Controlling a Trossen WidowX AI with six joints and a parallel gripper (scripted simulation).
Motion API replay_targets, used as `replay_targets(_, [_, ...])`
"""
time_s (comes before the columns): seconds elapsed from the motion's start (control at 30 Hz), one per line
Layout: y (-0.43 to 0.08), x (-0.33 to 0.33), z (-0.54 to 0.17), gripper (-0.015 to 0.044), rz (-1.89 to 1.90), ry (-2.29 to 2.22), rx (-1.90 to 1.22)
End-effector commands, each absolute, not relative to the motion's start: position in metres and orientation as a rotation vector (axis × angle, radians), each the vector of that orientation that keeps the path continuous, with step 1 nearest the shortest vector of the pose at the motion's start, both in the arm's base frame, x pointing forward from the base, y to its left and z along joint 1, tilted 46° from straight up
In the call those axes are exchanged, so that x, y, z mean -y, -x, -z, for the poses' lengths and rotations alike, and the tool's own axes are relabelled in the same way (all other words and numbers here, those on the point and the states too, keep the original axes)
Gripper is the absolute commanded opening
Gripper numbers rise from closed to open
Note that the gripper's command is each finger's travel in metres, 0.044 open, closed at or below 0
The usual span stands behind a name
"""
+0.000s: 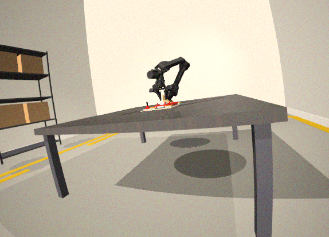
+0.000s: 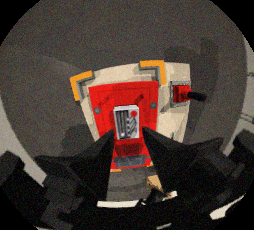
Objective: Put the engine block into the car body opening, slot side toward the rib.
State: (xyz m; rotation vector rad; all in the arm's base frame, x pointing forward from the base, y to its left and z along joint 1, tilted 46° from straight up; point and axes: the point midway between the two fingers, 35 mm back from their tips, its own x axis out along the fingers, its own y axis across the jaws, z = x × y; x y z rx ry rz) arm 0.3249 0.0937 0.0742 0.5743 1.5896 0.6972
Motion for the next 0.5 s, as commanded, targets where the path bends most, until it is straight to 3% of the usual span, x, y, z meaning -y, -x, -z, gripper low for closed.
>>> replay_targets(0.0, [-0.3263, -0.0930, -0.0751, 0.0072, -0.699, -0.566, -1.584])
replay_targets(0.1, [-0.3263, -0.0930, -0.0751, 0.0000, -0.699, -0.566, -1.584])
replay_targets(0.47, [-0.3263, -0.0930, -0.0751, 0.0000, -0.699, -0.566, -1.584])
